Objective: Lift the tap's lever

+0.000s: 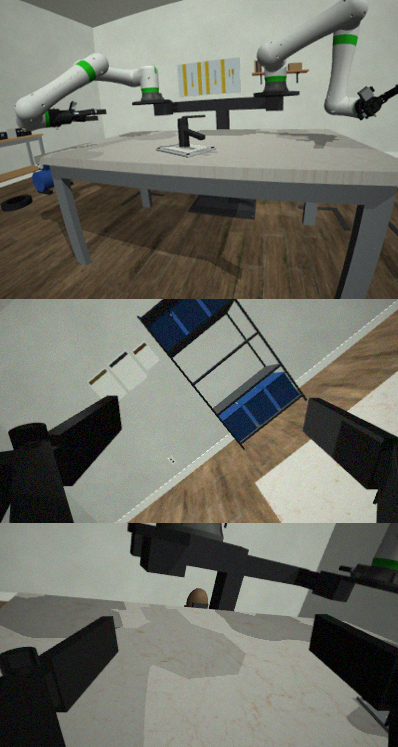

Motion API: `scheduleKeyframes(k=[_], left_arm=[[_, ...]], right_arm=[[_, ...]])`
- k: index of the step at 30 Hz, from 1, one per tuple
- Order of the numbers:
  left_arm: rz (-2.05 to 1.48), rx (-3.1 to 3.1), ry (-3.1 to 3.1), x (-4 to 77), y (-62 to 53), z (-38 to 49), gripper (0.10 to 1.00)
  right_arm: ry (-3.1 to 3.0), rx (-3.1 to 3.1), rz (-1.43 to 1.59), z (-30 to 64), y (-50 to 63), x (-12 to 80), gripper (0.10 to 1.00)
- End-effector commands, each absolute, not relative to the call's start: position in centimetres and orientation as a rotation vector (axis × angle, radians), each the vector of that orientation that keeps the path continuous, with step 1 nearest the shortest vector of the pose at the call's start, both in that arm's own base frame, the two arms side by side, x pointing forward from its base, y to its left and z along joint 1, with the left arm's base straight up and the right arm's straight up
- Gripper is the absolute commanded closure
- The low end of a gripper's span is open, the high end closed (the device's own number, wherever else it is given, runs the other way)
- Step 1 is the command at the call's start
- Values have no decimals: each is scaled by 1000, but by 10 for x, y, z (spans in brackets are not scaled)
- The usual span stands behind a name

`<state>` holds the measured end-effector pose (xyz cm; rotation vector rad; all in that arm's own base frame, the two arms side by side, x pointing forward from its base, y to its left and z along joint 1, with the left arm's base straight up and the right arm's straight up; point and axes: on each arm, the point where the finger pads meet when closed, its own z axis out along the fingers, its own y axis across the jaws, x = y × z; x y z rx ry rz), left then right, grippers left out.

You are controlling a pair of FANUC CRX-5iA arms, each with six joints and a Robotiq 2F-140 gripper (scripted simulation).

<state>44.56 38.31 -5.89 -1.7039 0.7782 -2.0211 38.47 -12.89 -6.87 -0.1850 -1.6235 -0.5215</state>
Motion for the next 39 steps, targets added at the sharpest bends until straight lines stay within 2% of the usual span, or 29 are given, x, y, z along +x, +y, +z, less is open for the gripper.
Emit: scheduleKeyframes(k=[1,39], left_arm=[[-2021,-1702,779,446,383,-58,98],[-2021,-1702,779,446,383,-58,98]], right_arm=[[-1626,-185,-521,-68,-129,385,98],[-1717,-130,-643,-55,-151,386,98]])
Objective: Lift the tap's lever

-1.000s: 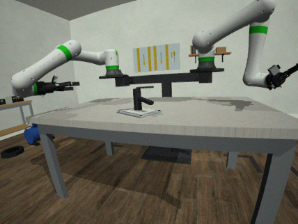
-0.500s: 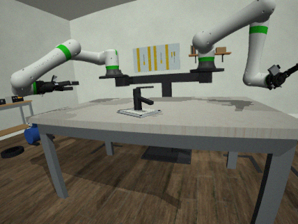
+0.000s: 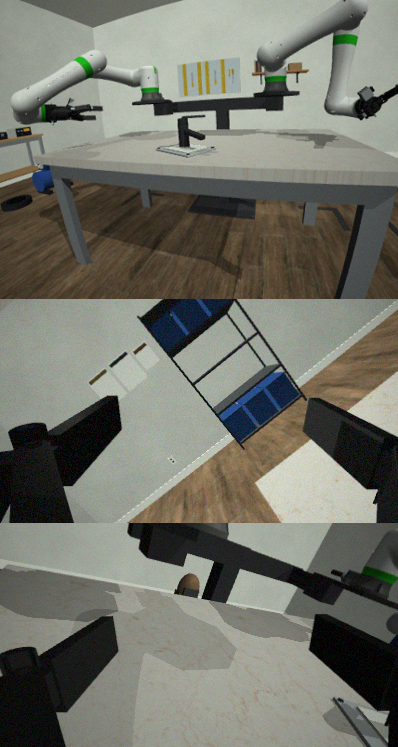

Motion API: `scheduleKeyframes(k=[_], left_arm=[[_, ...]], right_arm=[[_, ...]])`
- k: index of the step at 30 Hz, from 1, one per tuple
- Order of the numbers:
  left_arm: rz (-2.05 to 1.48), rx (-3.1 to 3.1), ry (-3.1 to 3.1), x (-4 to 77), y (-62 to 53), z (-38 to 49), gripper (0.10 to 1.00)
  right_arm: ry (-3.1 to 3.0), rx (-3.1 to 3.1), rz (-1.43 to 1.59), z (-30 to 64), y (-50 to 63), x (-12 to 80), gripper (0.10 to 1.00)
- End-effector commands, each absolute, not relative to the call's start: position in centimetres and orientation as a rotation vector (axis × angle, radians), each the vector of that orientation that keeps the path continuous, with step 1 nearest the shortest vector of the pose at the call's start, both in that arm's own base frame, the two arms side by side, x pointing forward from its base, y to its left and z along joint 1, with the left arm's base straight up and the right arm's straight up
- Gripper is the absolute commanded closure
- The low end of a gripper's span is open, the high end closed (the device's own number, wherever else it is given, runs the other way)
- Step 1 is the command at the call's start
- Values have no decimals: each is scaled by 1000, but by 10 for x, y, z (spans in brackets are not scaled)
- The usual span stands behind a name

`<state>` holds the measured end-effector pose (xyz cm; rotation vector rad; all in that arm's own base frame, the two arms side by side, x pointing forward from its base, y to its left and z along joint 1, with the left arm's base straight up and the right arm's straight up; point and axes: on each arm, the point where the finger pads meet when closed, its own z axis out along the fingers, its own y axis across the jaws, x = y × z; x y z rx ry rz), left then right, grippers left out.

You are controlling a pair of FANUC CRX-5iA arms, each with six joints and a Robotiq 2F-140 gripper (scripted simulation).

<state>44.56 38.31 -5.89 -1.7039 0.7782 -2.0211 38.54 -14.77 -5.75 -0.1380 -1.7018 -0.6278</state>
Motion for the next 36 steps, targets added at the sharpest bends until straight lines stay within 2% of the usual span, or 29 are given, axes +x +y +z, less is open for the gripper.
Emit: scheduleKeyframes(k=[1,36], left_arm=[[-2021,-1702,779,446,383,-58,98],[-2021,-1702,779,446,383,-58,98]], right_arm=[[-1724,-125,-653,-54,-153,386,98],[-2154,214,-1048,7,-257,366,98]])
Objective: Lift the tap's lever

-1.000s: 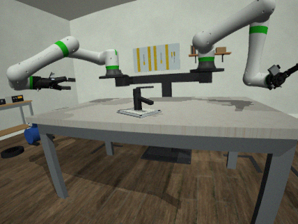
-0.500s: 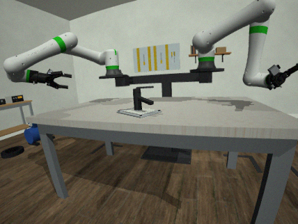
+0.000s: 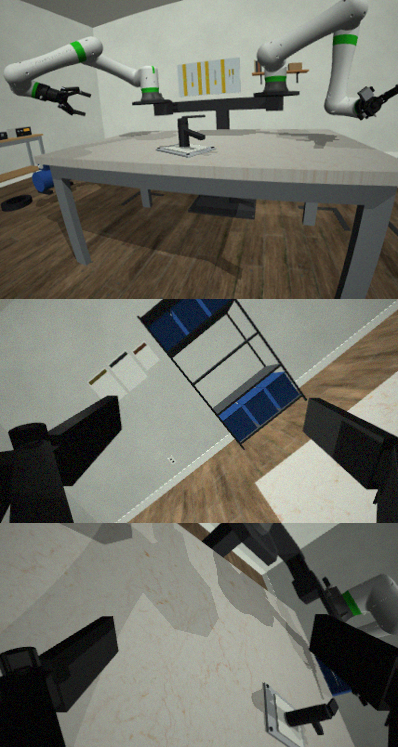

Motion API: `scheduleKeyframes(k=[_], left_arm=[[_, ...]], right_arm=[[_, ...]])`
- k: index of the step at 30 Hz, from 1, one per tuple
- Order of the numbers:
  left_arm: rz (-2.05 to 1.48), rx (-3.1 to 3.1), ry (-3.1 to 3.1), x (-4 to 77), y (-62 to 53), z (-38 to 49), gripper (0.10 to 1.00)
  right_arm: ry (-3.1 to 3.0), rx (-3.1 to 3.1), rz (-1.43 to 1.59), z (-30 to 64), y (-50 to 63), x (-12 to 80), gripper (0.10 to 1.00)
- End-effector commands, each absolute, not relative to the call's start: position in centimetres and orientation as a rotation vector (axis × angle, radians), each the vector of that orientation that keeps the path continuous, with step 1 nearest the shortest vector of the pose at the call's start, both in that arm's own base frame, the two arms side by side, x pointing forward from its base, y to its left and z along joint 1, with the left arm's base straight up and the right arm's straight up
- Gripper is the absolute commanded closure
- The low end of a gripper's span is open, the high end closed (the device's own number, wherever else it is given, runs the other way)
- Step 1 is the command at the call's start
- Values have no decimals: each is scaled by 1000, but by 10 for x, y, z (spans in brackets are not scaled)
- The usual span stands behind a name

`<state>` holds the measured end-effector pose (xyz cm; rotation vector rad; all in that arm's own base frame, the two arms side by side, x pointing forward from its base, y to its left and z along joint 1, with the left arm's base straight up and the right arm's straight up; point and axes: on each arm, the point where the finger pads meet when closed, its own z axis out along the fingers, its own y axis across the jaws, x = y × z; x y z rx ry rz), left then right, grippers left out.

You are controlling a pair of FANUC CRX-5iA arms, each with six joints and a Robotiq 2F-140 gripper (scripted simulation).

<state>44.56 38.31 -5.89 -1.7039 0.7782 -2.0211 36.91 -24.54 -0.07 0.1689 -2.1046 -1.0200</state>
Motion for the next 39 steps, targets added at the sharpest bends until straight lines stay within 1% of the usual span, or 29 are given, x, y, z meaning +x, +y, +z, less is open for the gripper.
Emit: scheduleKeyframes(k=[1,10,20,29,39], left_arm=[[-2021,-1702,779,446,383,-58,98],[-2021,-1702,779,446,383,-58,98],[-2021,-1702,779,446,383,-58,98],[-2021,-1702,779,446,383,-58,98],[-2021,-1702,779,446,383,-58,98]], right_arm=[[-2173,232,-1058,9,-262,364,98],[-2353,429,-1130,36,-306,343,98],[-2510,644,-1138,62,-346,317,98],[-2629,859,-1093,87,-380,288,98],[-2742,1185,-943,123,-424,238,98]])
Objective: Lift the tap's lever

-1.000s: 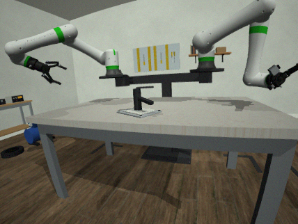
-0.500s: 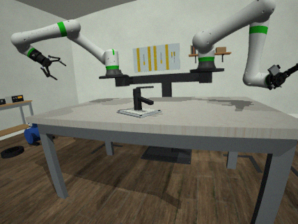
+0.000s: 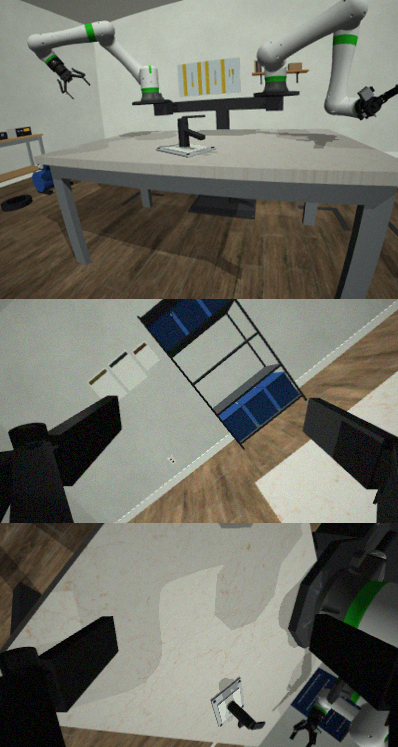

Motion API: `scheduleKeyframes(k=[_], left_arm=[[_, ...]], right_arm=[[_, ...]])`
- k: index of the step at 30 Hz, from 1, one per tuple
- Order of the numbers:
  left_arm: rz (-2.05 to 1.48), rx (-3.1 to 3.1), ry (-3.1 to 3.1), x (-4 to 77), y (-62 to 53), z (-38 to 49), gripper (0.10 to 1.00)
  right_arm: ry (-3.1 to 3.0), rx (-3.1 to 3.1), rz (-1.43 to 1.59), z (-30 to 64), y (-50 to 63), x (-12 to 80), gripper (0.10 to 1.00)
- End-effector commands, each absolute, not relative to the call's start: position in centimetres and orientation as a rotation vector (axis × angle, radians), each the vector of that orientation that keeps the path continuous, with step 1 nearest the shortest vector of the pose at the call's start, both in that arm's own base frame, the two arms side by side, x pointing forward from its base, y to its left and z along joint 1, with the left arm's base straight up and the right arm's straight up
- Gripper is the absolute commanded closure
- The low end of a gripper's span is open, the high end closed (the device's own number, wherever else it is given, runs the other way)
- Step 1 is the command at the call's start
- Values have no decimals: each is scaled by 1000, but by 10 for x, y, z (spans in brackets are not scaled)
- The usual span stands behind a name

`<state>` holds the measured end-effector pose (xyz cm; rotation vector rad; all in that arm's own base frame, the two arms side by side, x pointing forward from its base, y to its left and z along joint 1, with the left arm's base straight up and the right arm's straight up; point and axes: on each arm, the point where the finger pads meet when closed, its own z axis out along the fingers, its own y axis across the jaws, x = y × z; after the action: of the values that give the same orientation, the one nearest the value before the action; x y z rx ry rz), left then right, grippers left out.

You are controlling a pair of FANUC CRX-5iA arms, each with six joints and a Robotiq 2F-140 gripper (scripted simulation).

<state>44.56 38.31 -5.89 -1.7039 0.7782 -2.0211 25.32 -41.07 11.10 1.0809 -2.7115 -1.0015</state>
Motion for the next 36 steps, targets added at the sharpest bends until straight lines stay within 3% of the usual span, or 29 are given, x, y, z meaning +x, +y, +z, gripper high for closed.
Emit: scheduleKeyframes(k=[1,36], left_arm=[[-2021,-1702,779,446,383,-58,98],[-2021,-1702,779,446,383,-58,98]], right_arm=[[-2749,1218,-923,126,-428,233,98],[-2556,1972,-260,224,-495,69,98]])
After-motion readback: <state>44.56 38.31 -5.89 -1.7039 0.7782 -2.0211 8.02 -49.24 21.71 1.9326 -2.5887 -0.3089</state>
